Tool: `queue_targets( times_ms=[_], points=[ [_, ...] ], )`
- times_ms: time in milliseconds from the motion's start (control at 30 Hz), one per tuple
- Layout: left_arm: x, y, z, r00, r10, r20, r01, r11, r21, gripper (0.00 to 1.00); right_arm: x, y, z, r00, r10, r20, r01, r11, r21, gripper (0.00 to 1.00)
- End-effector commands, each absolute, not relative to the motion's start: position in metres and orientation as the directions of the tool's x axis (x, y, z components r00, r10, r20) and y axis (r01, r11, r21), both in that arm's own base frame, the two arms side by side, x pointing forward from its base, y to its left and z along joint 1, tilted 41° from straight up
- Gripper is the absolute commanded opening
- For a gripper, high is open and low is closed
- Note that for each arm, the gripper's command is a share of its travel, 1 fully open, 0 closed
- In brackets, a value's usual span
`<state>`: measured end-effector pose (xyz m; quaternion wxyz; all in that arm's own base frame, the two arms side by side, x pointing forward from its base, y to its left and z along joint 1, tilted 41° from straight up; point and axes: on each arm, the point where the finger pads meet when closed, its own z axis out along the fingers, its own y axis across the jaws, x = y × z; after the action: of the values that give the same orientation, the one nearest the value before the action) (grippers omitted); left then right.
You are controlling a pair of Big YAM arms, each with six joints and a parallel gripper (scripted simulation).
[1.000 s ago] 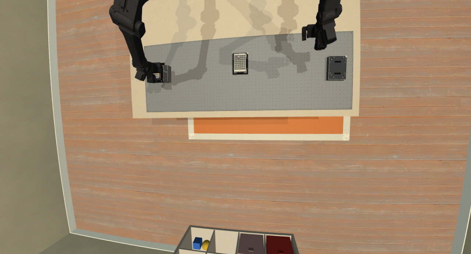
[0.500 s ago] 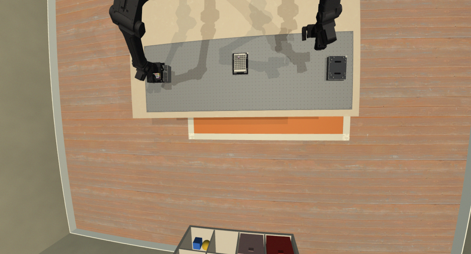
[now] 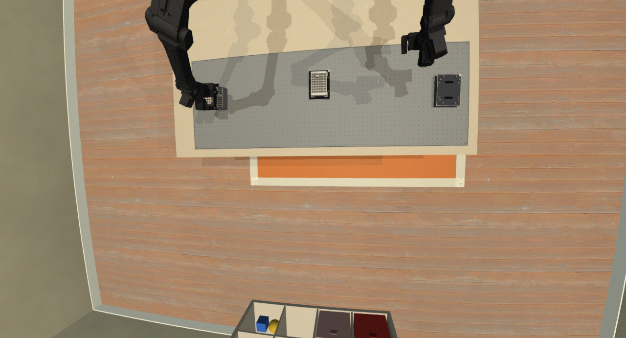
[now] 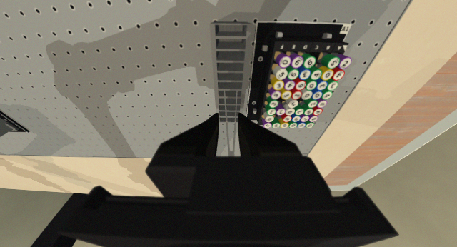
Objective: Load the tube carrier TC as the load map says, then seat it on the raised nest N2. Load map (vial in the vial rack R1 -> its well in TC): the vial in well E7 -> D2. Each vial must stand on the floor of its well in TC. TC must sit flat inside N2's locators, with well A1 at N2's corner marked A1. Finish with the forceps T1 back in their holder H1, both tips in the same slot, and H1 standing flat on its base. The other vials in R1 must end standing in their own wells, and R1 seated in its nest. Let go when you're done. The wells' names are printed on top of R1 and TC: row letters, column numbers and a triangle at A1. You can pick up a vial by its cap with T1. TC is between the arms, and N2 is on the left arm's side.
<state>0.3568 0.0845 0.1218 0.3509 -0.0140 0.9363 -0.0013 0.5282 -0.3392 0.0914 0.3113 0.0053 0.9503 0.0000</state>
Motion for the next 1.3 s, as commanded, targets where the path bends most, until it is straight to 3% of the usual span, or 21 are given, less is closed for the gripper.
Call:
queue_targets(
  times_ms=[0,1267],
  points=[
    [0.361,0.087,0.129,-0.743,-0.012,-0.669,-0.016,1.000,0.000,1.00,0.521,-0.347,0.089,-0.809,0.017,-0.588,0.019,1.000,0.002,0.24],
    [0.361,0.087,0.129,-0.743,-0.012,-0.669,-0.016,1.000,0.000,1.00,0.509,-0.345,0.116,-0.801,0.006,-0.599,0.015,1.000,-0.009,0.24]
  ],
)
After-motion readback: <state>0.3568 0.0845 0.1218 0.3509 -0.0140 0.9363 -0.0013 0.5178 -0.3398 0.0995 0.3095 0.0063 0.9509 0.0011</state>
